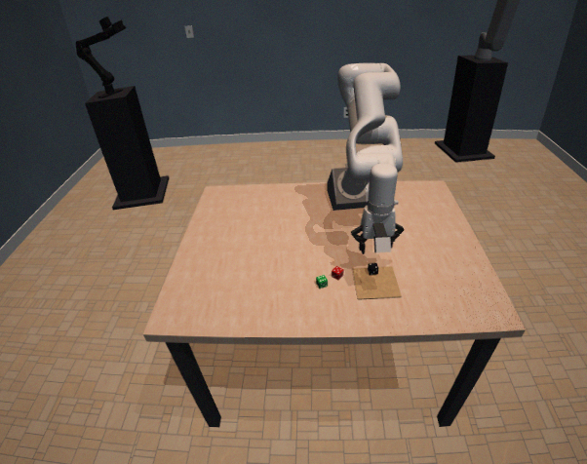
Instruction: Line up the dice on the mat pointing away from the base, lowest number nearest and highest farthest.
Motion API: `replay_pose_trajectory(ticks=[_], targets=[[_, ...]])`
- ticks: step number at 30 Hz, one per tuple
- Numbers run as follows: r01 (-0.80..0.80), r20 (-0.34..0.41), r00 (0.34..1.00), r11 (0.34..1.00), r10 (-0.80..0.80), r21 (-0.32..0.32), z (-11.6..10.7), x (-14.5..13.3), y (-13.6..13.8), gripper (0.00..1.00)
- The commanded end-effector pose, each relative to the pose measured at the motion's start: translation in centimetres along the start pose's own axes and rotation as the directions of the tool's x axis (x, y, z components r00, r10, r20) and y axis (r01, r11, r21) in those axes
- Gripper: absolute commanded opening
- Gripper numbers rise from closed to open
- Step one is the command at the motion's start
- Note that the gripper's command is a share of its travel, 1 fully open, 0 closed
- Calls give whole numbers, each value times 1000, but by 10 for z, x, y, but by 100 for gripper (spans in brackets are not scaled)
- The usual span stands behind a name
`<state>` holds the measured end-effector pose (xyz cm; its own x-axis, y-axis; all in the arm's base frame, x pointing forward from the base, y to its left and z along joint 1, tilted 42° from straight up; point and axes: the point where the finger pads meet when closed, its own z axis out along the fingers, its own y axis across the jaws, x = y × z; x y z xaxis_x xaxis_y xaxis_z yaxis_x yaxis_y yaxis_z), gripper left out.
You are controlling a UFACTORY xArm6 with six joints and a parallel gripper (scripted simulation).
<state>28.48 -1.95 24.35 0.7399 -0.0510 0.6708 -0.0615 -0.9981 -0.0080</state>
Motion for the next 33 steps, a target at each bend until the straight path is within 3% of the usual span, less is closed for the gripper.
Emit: replay_pose_trajectory(ticks=[1, 16, 19, 25, 26, 33], targets=[[0, -4, 1000, 1000, 0, 0, -2, 0, 0, 100], [-16, 0, 1000, 1000, 16, 1, -2, 0, 2, 100], [-178, 31, 984, 984, 177, 4, 3, 0, 24, 100], [-267, 39, 963, 964, 267, 4, 4, 0, 37, 100], [-365, 43, 930, 931, 364, 3, 6, 0, 51, 100], [-545, 31, 838, 838, 545, 0, 7, 0, 83, 100]])
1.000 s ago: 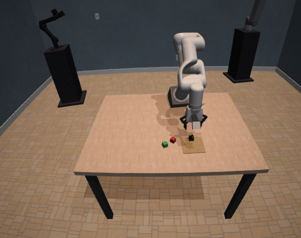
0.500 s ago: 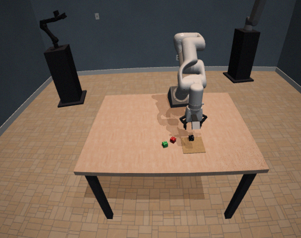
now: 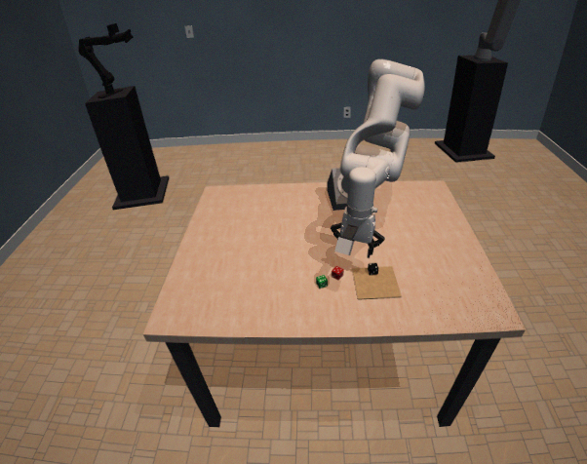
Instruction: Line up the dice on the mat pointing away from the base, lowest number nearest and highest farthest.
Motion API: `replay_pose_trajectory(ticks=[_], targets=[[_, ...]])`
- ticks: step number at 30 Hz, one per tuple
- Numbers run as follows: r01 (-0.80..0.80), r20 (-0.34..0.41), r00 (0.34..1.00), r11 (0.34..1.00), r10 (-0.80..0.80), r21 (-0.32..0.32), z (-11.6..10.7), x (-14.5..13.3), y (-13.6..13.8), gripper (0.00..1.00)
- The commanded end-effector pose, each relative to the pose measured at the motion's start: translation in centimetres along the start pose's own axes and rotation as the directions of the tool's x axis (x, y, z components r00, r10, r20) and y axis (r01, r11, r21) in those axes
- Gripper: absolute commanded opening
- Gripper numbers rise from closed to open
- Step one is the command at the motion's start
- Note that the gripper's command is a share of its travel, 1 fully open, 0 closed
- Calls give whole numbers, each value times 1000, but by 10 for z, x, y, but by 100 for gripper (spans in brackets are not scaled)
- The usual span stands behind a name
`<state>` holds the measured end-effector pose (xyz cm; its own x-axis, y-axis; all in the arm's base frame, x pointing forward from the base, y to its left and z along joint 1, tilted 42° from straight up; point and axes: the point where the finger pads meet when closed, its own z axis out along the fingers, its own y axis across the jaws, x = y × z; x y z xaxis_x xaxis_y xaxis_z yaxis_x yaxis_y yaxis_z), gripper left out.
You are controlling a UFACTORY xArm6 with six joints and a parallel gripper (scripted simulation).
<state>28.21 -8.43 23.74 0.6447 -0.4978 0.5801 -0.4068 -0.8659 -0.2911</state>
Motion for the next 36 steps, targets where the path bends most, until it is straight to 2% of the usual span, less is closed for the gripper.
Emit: replay_pose_trajectory(ticks=[1, 5, 9, 10, 36], targets=[[-169, 7, 986, 985, 169, 29, 2, 15, 25, 100], [-286, -11, 958, 958, 286, 33, 2, 23, 44, 100], [-304, -14, 952, 952, 305, 33, 2, 25, 48, 100], [-304, -14, 952, 952, 305, 33, 2, 25, 48, 47], [-304, -14, 952, 952, 305, 33, 2, 25, 48, 47]])
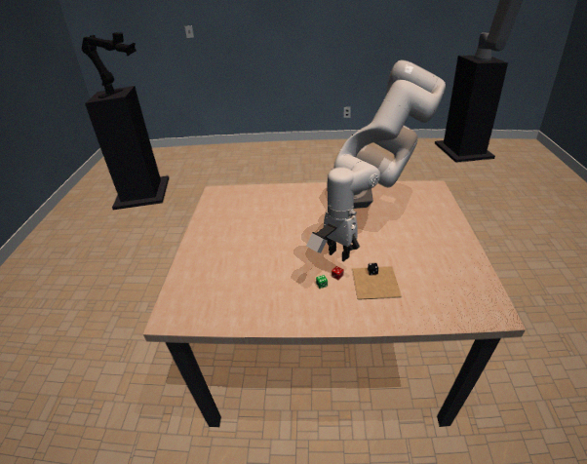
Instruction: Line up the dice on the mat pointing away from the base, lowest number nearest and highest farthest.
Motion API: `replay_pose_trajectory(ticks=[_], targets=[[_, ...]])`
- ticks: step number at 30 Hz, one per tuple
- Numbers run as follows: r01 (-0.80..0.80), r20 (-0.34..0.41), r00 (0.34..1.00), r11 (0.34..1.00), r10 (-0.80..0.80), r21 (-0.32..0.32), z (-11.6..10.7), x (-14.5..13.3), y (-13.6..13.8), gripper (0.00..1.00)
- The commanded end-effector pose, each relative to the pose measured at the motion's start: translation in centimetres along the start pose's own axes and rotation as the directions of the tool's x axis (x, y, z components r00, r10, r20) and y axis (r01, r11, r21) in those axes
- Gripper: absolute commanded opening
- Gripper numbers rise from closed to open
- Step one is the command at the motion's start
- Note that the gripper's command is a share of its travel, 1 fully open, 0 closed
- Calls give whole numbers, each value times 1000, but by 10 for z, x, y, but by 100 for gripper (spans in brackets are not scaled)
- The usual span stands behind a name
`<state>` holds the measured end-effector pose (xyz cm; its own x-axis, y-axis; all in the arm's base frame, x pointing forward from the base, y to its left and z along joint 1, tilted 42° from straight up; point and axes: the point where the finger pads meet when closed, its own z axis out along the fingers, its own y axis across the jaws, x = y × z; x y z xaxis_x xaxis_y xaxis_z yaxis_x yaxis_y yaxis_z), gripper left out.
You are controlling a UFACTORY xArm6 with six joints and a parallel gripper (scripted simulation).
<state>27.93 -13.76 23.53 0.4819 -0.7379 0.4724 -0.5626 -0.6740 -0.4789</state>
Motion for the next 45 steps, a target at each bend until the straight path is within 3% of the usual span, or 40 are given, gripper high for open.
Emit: replay_pose_trajectory(ticks=[1, 23, 45], targets=[[1, -3, 1000, 1000, -1, 1, -1, 1, -1, 47], [2, -1, 1000, 1000, -2, 1, 4, 1, 0, 47], [2, -1, 1000, 1000, -2, 1, 32, 2, 0, 47]])
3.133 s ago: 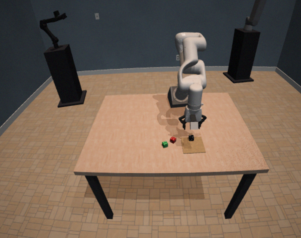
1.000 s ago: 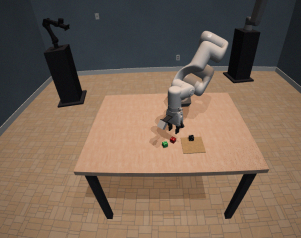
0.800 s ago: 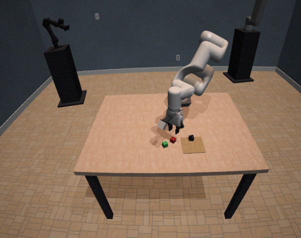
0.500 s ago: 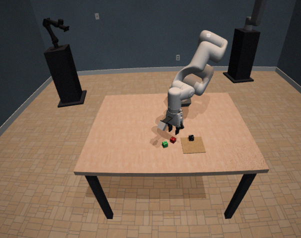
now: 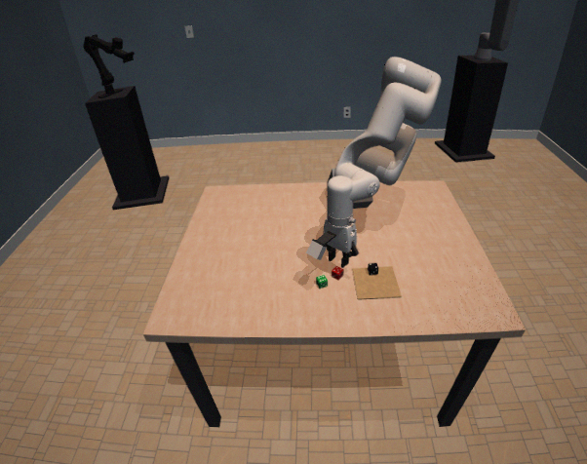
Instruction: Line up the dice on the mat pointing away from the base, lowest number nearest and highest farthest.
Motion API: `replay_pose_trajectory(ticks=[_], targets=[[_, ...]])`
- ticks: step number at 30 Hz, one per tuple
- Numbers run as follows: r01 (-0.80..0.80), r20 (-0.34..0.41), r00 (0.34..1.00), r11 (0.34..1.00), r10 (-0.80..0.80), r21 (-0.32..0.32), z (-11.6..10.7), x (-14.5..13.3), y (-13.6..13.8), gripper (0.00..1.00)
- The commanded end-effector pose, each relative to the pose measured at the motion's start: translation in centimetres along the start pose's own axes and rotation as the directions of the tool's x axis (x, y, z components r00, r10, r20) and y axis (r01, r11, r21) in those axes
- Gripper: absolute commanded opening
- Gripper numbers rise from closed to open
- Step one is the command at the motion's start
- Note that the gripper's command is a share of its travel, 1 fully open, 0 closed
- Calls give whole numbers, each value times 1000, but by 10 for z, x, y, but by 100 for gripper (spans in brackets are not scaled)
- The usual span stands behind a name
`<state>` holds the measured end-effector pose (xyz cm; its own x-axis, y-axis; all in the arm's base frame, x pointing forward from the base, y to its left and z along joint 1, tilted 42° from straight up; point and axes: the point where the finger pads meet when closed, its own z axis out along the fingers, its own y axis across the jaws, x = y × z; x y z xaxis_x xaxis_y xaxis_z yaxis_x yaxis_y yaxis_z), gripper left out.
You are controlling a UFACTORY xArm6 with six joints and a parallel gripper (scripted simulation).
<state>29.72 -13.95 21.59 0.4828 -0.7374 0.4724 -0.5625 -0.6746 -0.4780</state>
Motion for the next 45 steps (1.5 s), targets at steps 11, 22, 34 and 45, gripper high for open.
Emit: replay_pose_trajectory(ticks=[11, 22, 34, 45], targets=[[1, -2, 1000, 1000, -1, 1, 19, 2, 0, 47], [1, -2, 1000, 1000, -1, 1, 25, 2, 0, 47], [1, -2, 1000, 1000, -1, 1, 25, 2, 0, 47], [1, -2, 1000, 1000, -1, 1, 25, 2, 0, 47]])
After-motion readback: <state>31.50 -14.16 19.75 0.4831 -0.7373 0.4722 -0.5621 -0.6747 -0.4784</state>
